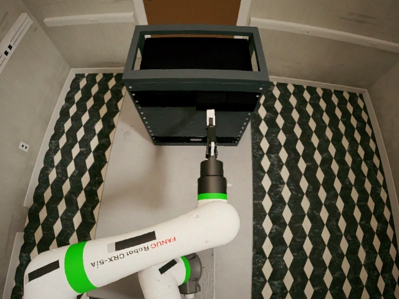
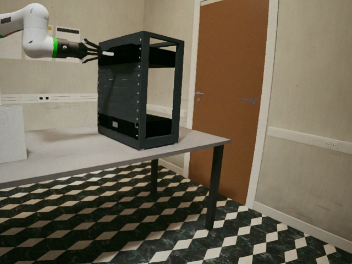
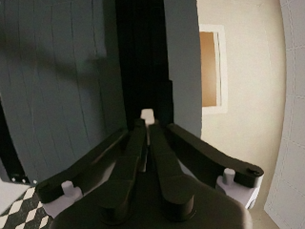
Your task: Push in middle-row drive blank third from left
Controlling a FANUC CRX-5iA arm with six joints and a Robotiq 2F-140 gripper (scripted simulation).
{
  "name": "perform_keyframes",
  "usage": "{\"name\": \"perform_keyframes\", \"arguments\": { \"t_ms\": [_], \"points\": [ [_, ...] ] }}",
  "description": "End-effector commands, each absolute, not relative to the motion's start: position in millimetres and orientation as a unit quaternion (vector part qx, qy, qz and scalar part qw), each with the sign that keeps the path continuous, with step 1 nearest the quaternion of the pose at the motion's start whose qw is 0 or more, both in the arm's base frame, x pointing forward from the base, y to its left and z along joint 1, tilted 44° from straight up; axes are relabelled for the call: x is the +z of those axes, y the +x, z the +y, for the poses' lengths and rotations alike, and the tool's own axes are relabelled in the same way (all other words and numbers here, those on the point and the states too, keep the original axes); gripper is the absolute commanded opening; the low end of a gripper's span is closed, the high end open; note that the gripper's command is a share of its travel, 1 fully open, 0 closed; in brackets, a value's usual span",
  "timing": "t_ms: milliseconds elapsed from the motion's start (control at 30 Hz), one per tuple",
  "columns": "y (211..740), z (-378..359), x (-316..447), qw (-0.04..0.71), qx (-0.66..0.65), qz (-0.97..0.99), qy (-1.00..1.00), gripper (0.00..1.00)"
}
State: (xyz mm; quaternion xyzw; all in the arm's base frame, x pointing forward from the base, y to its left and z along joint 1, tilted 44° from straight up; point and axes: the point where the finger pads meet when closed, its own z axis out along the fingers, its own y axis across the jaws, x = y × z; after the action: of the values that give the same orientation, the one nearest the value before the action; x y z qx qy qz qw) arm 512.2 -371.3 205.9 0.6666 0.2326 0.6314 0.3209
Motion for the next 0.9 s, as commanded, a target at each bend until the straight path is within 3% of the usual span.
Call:
{"name": "perform_keyframes", "arguments": {
  "t_ms": [0, 867],
  "points": [
    [512.3, -371.9, 206.5, 0.321, 0.631, 0.233, 0.666, 0.1],
    [518.0, -372.7, 206.4, 0.321, 0.631, 0.233, 0.666, 0.1]
  ]
}}
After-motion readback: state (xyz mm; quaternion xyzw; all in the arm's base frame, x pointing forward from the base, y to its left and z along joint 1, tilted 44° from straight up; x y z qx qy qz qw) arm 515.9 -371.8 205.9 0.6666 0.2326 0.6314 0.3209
